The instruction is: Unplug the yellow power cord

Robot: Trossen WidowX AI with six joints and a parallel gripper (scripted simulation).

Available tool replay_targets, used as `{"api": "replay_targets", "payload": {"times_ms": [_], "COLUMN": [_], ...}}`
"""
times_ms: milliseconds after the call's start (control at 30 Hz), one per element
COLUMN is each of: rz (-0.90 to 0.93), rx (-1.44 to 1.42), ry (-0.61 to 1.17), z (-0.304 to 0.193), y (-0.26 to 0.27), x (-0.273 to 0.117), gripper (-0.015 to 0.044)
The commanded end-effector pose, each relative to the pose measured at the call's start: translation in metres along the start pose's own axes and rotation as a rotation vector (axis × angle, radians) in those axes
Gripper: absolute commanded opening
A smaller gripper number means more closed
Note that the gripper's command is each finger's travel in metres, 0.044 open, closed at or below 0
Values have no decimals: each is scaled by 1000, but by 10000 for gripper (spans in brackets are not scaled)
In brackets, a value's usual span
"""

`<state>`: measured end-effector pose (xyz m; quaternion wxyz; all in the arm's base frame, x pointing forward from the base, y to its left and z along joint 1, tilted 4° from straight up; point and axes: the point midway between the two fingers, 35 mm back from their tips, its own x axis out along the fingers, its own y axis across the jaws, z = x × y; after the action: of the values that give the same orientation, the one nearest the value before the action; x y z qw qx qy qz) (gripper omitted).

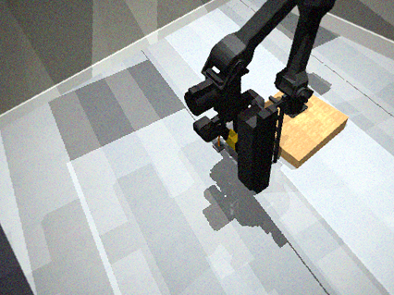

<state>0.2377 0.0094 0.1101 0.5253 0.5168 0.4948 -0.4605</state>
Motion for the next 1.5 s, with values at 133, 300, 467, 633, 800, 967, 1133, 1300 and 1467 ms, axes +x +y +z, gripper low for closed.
{"api": "replay_targets", "payload": {"times_ms": [133, 300, 467, 633, 800, 967, 1133, 1300, 1467], "rz": [0, 0, 0, -1, -1, -2, -2, -3, -3], "rx": [0, 0, 0, 0, 1, 1, 2, 2, 3], "ry": [0, 0, 0, -1, -3, -4, -5, -6, -7], "z": [0, 0, 2, 8, 16, 24, 33, 41, 49], "y": [0, 0, 0, 1, 2, 2, 2, 2, 1], "x": [0, 0, 0, 0, 0, 0, -1, -2, -3], "gripper": [68, 35, 0, 0, 0, 0, 0, 0, 0]}}
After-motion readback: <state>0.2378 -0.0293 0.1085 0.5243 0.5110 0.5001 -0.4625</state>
